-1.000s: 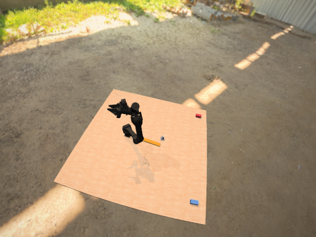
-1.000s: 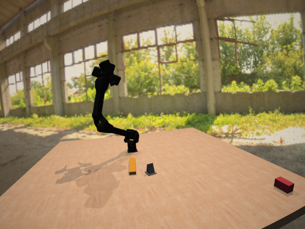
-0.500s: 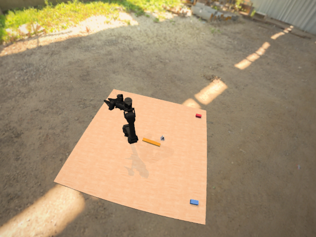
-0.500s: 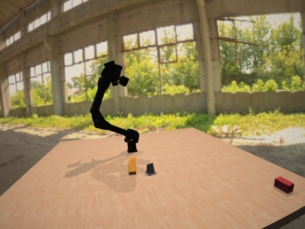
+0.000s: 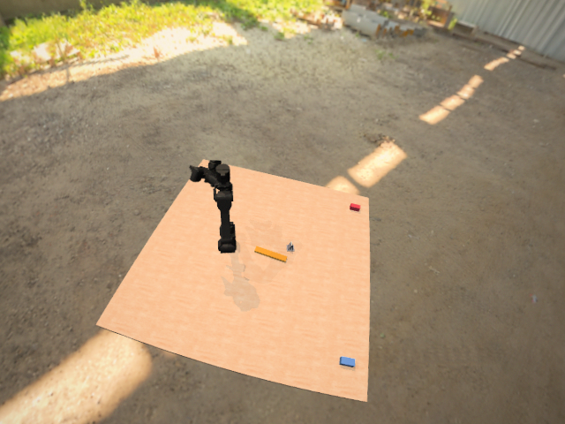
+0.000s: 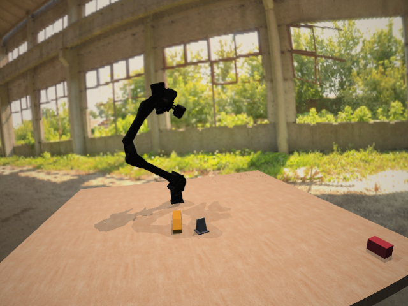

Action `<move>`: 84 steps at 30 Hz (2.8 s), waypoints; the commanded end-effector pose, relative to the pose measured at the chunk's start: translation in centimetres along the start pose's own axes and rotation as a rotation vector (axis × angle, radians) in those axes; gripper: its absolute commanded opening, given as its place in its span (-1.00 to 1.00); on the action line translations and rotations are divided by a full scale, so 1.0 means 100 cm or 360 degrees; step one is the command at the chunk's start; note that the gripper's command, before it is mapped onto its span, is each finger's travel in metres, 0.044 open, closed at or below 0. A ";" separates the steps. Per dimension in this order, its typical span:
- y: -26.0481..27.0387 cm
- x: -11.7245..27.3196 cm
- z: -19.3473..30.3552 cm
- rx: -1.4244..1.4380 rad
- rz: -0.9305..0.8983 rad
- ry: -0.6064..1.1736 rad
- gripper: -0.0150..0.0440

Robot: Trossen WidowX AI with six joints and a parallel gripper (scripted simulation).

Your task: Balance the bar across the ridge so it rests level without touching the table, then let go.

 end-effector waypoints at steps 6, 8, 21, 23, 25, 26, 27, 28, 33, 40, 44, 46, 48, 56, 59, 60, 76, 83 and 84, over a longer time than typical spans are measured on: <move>-0.037 -0.019 -0.015 -0.0046 0.0319 -0.0116 0.58; -0.045 -0.021 -0.018 -0.0056 0.0386 -0.0142 0.58; -0.100 -0.026 -0.038 -0.0148 0.0818 -0.0285 0.58; -0.109 -0.025 -0.041 -0.0166 0.0884 -0.0305 0.58; -0.118 -0.024 -0.043 -0.0184 0.0949 -0.0324 0.58; -0.123 -0.023 -0.044 -0.0194 0.0982 -0.0333 0.58; -0.127 -0.022 -0.045 -0.0203 0.1014 -0.0342 0.58; -0.131 -0.021 -0.047 -0.0213 0.1047 -0.0351 0.58; -0.153 -0.014 -0.051 -0.0266 0.1207 -0.0396 0.58; -0.182 0.001 -0.056 -0.0348 0.1427 -0.0454 0.58; -0.198 0.012 -0.057 -0.0400 0.1549 -0.0484 0.58; -0.206 0.017 -0.058 -0.0427 0.1610 -0.0499 0.58; -0.213 0.023 -0.058 -0.0456 0.1670 -0.0513 0.58; -0.240 0.051 -0.055 -0.0580 0.1902 -0.0565 0.58; -0.249 0.062 -0.053 -0.0631 0.1986 -0.0582 0.58; -0.252 0.066 -0.053 -0.0648 0.2013 -0.0588 0.58; -0.288 0.131 -0.029 -0.0967 0.2418 -0.0662 0.58; -0.297 0.160 -0.013 -0.1129 0.2570 -0.0685 0.58; -0.298 0.164 -0.011 -0.1153 0.2590 -0.0687 0.58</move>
Point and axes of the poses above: the point midway between the two fingers, 35 mm back from their tips, its own x axis back along the fingers, its own y axis across the jaws, z = x × y, the point moved 6 cm from there along x, back along the fingers, and after that the axes turned 5 degrees about -x, right-handed, at the moved point
